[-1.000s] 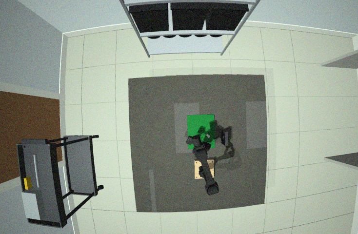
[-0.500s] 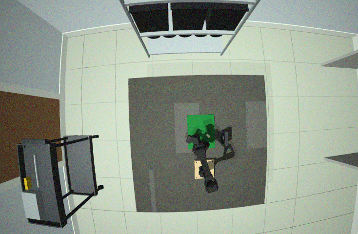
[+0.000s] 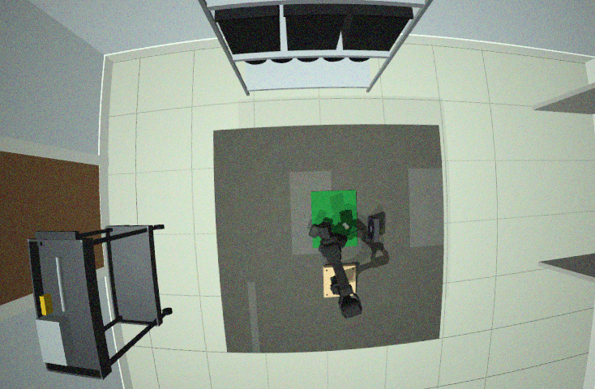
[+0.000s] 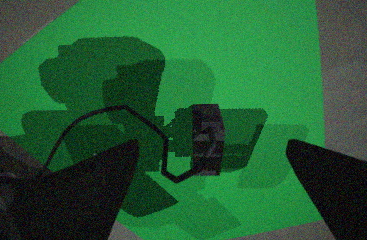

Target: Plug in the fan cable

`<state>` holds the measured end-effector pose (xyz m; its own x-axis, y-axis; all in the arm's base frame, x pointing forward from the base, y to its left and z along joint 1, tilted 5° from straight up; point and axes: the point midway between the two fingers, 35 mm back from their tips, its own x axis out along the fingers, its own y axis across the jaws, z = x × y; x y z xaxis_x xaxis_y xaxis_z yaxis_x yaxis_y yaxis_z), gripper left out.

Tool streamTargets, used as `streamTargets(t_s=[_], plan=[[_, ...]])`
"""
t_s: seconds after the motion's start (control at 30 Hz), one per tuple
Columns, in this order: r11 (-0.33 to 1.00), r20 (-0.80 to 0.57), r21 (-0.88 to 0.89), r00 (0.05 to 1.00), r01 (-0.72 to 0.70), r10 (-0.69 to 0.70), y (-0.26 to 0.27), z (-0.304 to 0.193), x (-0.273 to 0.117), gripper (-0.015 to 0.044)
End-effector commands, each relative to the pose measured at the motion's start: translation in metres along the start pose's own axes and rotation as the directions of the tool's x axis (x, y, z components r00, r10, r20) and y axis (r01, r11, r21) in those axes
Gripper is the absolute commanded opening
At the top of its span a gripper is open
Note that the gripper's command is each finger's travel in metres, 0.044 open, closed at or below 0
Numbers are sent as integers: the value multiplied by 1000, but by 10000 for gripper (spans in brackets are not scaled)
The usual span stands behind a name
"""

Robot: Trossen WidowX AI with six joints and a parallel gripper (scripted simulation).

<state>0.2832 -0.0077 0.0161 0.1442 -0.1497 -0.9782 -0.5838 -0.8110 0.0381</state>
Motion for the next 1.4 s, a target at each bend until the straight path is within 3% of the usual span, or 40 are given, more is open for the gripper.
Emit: streamTargets(t_s=[0.0,0.23,0.53,1.33,1.37], plan=[[1000,0,-7,1000,-7,7,2,3,8,440],[1000,0,-7,1000,-7,7,2,4,12,440],[1000,2,0,1000,-2,2,1,3,9,204],[1000,2,0,1000,-2,2,1,3,9,44],[1000,2,0,1000,-2,2,1,3,9,17]])
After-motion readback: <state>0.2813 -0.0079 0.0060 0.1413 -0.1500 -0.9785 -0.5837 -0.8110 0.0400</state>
